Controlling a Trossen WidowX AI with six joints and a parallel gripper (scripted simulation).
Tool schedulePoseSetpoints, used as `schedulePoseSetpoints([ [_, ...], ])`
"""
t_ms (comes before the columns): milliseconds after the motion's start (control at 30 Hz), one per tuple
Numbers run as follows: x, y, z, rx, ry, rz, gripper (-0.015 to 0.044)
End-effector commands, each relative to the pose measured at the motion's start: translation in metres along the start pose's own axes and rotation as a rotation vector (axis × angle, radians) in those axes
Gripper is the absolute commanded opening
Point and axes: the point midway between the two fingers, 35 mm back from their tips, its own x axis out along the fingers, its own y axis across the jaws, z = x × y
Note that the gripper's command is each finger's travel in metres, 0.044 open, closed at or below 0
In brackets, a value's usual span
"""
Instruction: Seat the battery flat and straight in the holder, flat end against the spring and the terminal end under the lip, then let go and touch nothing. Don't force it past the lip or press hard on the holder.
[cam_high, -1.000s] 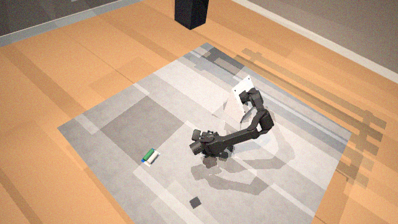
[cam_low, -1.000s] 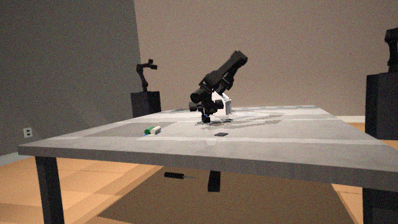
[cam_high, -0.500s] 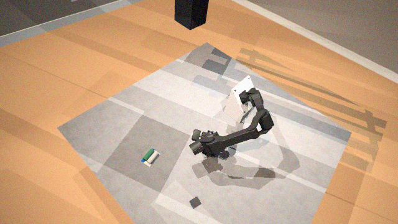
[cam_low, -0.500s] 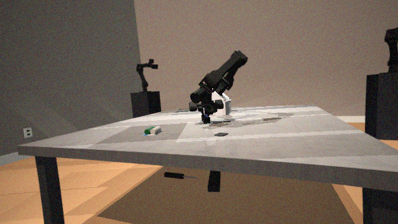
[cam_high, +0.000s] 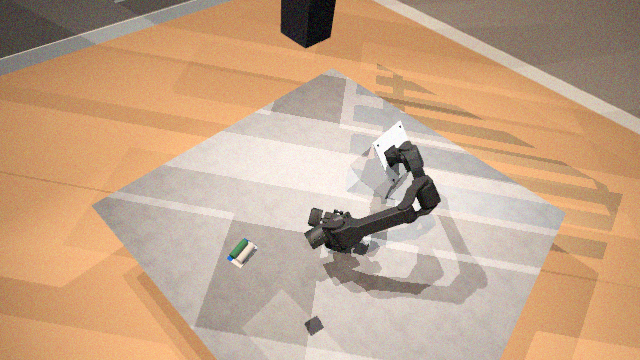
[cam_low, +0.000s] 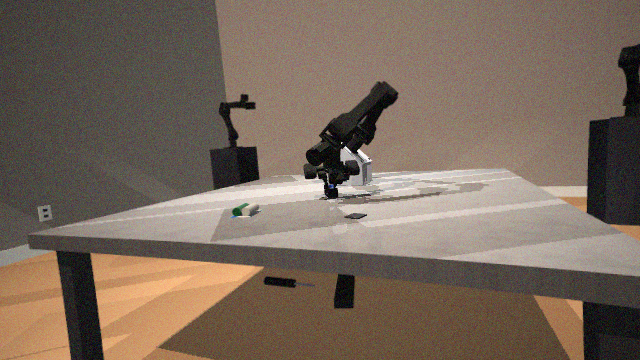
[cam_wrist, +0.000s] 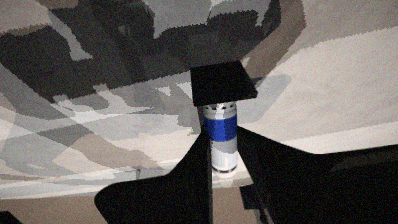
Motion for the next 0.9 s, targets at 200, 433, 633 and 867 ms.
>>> schedulePoseSetpoints([
  [200, -0.0019, -0.0003, 0.004, -0.005, -0.024, -0.003, 0.0081],
  [433, -0.0017, -0.0003, 0.0041, -0.005, -0.022, -0.002, 0.0081],
  [633, -0.0004, -0.0016, 0.0042, 0.001, -0.047, -0.005, 0.0081],
  [867, 0.002, -0.0035, 0.004, 0.006, -0.086, -0.006, 0.0081],
])
